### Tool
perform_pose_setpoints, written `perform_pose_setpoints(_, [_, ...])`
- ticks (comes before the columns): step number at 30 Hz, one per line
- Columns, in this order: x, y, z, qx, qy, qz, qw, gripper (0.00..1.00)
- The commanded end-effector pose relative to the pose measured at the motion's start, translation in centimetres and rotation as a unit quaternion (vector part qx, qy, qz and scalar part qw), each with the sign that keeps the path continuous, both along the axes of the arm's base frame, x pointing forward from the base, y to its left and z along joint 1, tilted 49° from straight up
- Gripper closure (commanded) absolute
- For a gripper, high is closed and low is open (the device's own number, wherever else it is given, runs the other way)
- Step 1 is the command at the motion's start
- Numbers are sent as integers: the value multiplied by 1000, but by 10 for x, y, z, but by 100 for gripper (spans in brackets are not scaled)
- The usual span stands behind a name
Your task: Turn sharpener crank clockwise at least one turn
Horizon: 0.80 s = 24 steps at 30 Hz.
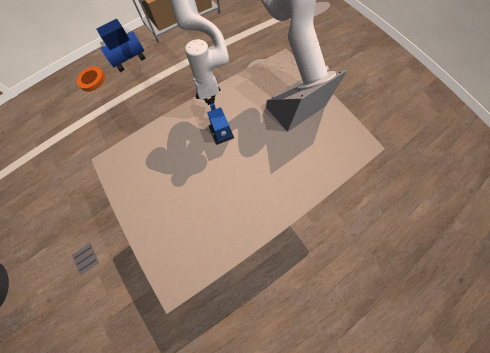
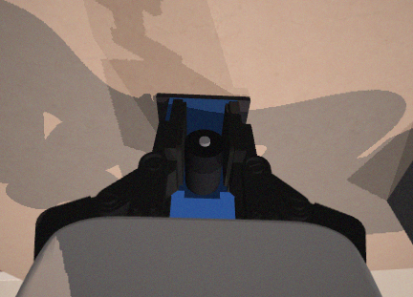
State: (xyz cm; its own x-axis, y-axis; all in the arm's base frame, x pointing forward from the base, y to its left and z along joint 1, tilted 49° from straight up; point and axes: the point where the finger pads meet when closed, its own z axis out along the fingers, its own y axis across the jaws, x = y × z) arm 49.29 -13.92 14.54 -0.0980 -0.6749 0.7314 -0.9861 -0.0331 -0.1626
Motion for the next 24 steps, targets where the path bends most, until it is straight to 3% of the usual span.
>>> perform_pose_setpoints(1, [1,0,0,0,-1,0,1000,100])
perform_pose_setpoints(24, [22,-2,1,0,-1,0,1000,100])
